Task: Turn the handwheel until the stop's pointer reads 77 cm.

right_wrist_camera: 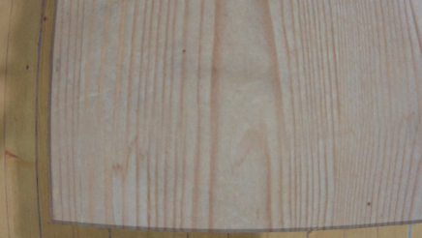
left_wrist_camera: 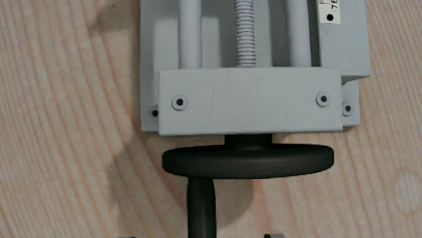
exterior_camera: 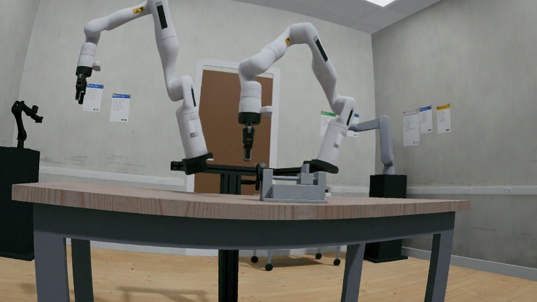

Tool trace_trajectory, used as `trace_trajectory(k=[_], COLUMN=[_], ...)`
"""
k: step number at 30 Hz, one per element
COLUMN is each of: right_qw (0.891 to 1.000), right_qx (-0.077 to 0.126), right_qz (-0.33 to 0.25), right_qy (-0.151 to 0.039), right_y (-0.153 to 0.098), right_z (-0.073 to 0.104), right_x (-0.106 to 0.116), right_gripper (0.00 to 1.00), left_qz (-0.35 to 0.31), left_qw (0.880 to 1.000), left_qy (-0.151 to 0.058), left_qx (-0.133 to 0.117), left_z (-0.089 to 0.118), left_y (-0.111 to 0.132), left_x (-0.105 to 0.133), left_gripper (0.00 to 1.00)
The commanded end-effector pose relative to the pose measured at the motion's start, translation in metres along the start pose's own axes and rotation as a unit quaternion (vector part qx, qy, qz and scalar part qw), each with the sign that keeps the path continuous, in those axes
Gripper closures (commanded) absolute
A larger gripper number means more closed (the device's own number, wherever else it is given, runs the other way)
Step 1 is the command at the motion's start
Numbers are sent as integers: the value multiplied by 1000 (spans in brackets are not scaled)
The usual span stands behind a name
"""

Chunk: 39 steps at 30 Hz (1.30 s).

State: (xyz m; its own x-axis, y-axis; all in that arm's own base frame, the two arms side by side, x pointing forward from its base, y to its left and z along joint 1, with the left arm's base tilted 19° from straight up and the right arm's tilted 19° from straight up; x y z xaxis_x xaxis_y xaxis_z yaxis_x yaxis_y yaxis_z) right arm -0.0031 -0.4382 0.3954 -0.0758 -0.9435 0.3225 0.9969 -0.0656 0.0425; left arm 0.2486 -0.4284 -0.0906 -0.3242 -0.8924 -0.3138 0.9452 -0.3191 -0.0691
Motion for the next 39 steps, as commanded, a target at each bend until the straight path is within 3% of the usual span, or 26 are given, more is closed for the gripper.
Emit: trace_trajectory(k=[1,22,39], right_qw=[1000,1000,1000], right_qx=[-2,-2,-2], right_qz=[6,6,6], right_qy=[2,2,2], right_y=[-1,-1,-1], right_z=[1,1,1], right_x=[0,0,0], right_gripper=[2,2,2], left_qz=[4,4,4], left_qw=[1000,1000,1000], left_qy=[-2,-3,-3], left_qx=[2,2,2], left_z=[-6,-63,-66], left_y=[2,3,3], left_x=[0,1,1], left_gripper=[403,403,403])
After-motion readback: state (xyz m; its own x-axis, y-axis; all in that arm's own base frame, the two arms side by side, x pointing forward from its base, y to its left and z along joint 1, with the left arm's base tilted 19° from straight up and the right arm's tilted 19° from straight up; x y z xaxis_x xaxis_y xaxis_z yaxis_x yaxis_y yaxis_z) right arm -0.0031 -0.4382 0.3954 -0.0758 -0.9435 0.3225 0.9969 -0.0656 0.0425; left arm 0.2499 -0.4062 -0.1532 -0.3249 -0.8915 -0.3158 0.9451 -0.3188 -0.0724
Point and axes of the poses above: on each arm, the point where the finger pads meet when closed, its own z axis back along the fingers, its own y axis across the jaws, x = y × z, the point moved 5 cm from there along z, back along the fingers, and after that the axes turned 3 degrees about -z, right-handed, at the moved point
